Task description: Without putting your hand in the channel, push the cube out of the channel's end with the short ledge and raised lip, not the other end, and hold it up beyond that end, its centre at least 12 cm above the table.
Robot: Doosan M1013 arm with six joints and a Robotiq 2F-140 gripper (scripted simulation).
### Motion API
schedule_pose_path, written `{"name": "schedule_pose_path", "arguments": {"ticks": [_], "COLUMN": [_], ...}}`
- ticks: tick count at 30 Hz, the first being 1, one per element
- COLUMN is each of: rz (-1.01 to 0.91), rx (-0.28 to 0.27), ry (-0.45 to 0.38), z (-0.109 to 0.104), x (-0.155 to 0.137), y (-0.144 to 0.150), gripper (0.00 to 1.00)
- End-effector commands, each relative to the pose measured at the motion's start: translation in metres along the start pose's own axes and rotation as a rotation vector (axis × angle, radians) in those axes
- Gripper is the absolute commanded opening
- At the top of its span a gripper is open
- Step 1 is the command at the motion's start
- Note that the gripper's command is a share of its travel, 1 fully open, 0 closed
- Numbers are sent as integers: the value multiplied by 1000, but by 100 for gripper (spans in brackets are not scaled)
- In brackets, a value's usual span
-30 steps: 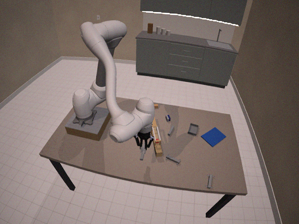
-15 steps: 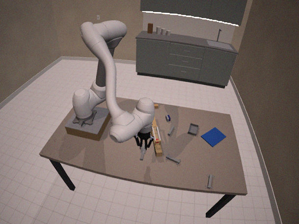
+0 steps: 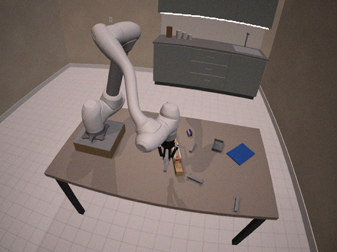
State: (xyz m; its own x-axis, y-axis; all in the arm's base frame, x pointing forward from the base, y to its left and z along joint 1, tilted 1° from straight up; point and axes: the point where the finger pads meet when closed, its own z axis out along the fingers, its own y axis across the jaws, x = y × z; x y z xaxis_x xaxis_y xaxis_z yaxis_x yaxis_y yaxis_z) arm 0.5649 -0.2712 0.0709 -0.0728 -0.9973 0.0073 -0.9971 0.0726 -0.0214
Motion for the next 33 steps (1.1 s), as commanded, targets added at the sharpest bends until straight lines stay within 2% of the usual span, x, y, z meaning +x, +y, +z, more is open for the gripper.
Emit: {"name": "schedule_pose_path", "arguments": {"ticks": [1,10,12,13,15,19,22,33], "rz": [-108,-250,-250,-251,-251,-251,-251,-251], "rx": [-1,0,0,0,0,0,0,0], "ry": [1,1,1,1,1,1,1,1], "z": [0,1,1,1,2,23,40,48], "x": [-69,-193,-193,-233,-255,-305,-311,-311], "y": [-13,-11,-11,-11,-11,-13,-14,-14], "gripper": [0,0,0,0,0,0,0,0]}}
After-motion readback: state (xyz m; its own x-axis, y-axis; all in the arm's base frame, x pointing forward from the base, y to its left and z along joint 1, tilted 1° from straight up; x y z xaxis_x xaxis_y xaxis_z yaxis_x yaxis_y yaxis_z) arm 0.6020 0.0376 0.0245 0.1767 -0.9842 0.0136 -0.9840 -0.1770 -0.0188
